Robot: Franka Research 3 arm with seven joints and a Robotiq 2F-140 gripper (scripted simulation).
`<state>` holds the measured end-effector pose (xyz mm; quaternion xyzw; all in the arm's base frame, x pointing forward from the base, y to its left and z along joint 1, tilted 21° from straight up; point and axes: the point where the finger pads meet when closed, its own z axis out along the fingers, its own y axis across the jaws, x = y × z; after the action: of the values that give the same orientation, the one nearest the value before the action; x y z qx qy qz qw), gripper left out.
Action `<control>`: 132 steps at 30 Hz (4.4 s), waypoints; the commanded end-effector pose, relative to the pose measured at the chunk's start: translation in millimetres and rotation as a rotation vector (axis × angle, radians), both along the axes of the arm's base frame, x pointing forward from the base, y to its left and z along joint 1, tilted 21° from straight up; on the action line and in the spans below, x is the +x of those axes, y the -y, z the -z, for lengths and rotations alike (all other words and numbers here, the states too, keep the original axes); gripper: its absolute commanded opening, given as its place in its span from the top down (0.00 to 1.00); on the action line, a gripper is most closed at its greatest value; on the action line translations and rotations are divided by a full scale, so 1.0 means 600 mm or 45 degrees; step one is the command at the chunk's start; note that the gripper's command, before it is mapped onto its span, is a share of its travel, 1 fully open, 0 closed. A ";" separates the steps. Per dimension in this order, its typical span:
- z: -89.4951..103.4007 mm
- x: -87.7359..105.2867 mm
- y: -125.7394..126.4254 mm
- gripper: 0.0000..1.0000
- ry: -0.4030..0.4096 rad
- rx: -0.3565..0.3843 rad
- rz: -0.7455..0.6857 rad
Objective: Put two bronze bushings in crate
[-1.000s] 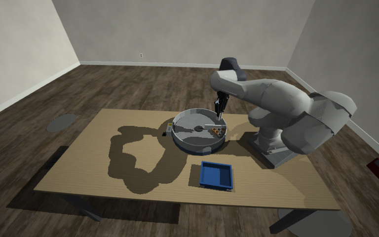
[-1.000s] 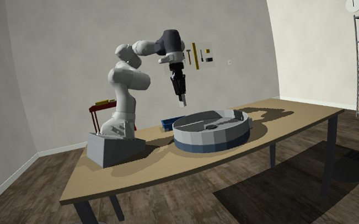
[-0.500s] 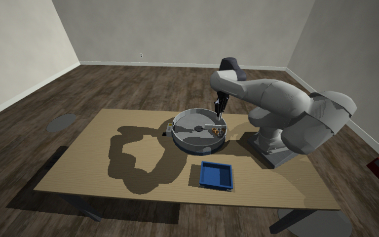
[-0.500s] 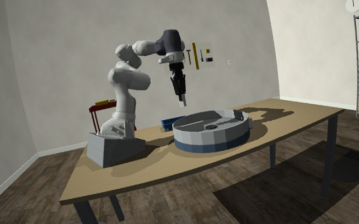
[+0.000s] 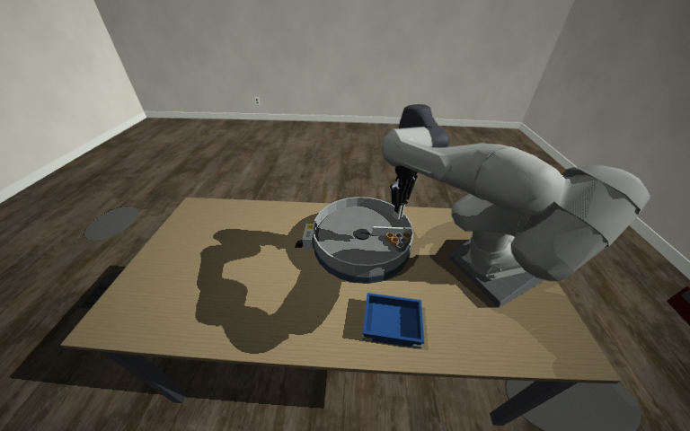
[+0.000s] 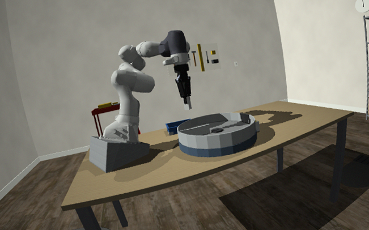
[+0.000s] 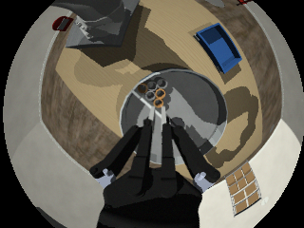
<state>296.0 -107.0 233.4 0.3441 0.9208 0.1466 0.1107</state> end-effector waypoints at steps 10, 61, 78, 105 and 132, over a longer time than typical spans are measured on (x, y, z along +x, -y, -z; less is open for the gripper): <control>0.001 0.000 -0.001 0.91 -0.002 0.004 0.007; 0.003 0.001 -0.003 0.94 -0.024 0.021 -0.003; 0.040 0.023 -0.018 0.94 -0.293 0.237 -0.130; 0.089 0.051 -0.039 0.94 -0.652 0.527 -0.302; 0.089 0.051 -0.039 0.94 -0.652 0.527 -0.302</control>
<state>327.2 -83.7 179.9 0.2729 0.9041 0.2519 -0.2114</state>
